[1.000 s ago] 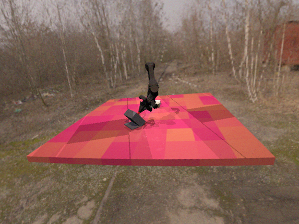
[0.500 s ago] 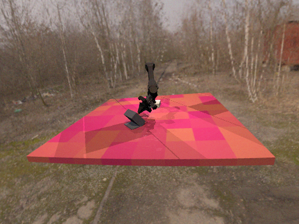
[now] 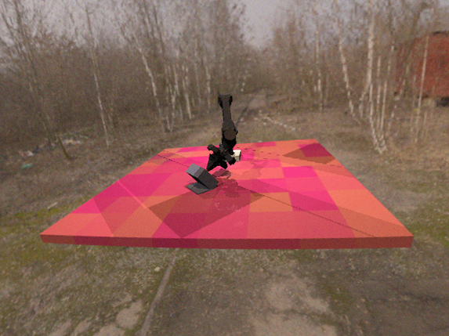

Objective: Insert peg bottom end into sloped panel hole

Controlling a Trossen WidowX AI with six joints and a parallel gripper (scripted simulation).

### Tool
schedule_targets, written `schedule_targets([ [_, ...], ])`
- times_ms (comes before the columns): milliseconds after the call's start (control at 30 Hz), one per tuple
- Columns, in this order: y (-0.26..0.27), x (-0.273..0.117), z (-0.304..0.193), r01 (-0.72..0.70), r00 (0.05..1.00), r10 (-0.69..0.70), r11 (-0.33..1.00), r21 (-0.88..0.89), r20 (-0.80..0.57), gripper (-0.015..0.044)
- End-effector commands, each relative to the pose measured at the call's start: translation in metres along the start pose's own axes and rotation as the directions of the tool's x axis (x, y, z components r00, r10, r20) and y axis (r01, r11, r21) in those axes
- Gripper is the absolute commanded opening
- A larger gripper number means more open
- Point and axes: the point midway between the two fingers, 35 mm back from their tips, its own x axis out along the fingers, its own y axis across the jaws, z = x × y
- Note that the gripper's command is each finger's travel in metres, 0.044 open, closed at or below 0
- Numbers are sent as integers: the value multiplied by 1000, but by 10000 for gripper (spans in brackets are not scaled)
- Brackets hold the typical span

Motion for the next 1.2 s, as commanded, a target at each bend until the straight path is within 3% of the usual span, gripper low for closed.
schedule_targets([
  [0, 0, 0, 0, 0, 1000, 0, 1000, 0, 0, 79],
  [467, 0, -5, 1, -1, 1000, 1, 1000, 0, 1, 440],
  [1167, 1, -46, 6, -11, 1000, 11, 1000, 0, 10, 440],
])
